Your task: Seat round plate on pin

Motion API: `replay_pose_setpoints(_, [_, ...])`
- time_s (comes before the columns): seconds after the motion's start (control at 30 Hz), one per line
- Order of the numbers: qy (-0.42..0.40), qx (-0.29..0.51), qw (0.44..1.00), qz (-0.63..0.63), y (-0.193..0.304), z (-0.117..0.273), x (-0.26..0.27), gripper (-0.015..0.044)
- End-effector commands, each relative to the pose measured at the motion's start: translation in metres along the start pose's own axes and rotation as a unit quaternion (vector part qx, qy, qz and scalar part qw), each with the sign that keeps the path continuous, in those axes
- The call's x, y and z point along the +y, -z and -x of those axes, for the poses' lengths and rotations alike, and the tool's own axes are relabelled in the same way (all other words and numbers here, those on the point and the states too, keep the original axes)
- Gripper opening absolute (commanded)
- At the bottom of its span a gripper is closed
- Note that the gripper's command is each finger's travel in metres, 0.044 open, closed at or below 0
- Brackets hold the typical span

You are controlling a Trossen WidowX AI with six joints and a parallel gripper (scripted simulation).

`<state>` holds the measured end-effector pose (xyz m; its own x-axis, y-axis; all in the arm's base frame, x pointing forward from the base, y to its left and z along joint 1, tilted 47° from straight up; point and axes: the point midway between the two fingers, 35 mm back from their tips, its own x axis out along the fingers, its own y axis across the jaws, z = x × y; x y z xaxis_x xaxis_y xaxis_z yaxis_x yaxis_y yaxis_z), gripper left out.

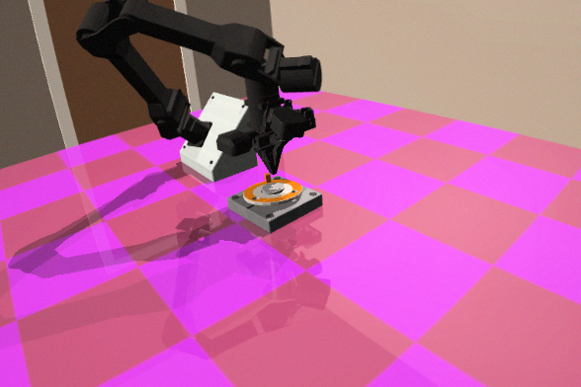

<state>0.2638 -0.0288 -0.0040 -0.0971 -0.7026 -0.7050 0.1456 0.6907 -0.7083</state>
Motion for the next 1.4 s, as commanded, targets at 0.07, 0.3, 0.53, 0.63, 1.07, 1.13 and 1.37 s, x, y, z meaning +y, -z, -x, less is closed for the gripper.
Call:
replay_pose_setpoints(0.07, [0.008, 0.01, 1.0, 0.008, 0.007, -0.004, -0.005, 0.0])
replay_pose_setpoints(0.3, [0.008, 0.01, 1.0, 0.008, 0.008, -0.004, -0.007, 0.0])
replay_pose_setpoints(0.53, [0.008, 0.01, 1.0, 0.008, 0.008, -0.004, -0.011, 0.0])
replay_pose_setpoints(0.63, [0.008, 0.01, 1.0, 0.008, 0.008, -0.004, -0.012, 0.0])
replay_pose_setpoints(1.07, [0.008, 0.01, 1.0, 0.009, 0.01, -0.004, -0.021, 0.0])
replay_pose_setpoints(1.13, [0.008, 0.01, 1.0, 0.009, 0.011, -0.004, -0.023, 0.0])
replay_pose_setpoints(1.37, [0.008, 0.01, 1.0, 0.009, 0.011, -0.004, -0.027, 0.0])
